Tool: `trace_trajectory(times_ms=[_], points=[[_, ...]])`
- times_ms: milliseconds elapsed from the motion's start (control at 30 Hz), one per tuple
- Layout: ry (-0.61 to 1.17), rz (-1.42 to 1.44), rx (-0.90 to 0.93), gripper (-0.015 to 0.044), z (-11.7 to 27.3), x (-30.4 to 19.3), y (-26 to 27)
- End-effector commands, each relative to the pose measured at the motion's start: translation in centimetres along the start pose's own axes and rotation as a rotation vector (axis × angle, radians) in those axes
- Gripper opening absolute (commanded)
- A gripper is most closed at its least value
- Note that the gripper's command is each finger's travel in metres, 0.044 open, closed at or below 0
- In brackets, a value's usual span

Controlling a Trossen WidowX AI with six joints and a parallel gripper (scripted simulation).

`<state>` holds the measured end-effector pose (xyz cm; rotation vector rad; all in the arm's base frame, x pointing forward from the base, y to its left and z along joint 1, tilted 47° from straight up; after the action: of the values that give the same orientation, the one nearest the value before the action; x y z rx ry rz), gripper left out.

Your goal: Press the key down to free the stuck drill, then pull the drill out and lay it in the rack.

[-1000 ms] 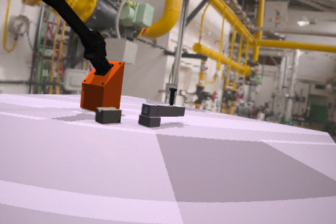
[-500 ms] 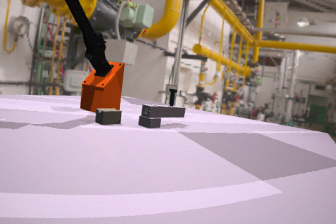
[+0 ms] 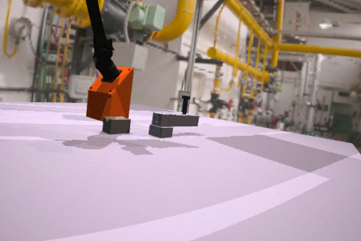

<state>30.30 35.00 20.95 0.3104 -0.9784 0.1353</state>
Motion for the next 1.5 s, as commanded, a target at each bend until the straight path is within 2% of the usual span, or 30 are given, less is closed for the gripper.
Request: trace_trajectory(times_ms=[0,167,333,733,1467], points=[[0.106,0.048,-0.146,0.0000,-2.3,-2.6,-3.6],[0.286,0.123,-0.363,0.0000,-4.6,-6.6,-9.4],[0.481,0.196,-0.568,0.0000,-5.3,-10.5,-15.3],[1.024,0.374,-0.986,0.0000,-1.6,-18.1,-27.6],[1.032,0.377,-0.992,0.0000,-1.7,-19.1,-29.1]])
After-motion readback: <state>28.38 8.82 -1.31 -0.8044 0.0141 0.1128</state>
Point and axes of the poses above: the point midway between the two fingers, 35 mm back from their tips, its own z axis back along the fingers, its own y axis across the jaws, x = y × z, the point moved 5 cm from there along z, back along the fingers, and after that the axes turned 13 degrees about z, right-handed, at the moved point
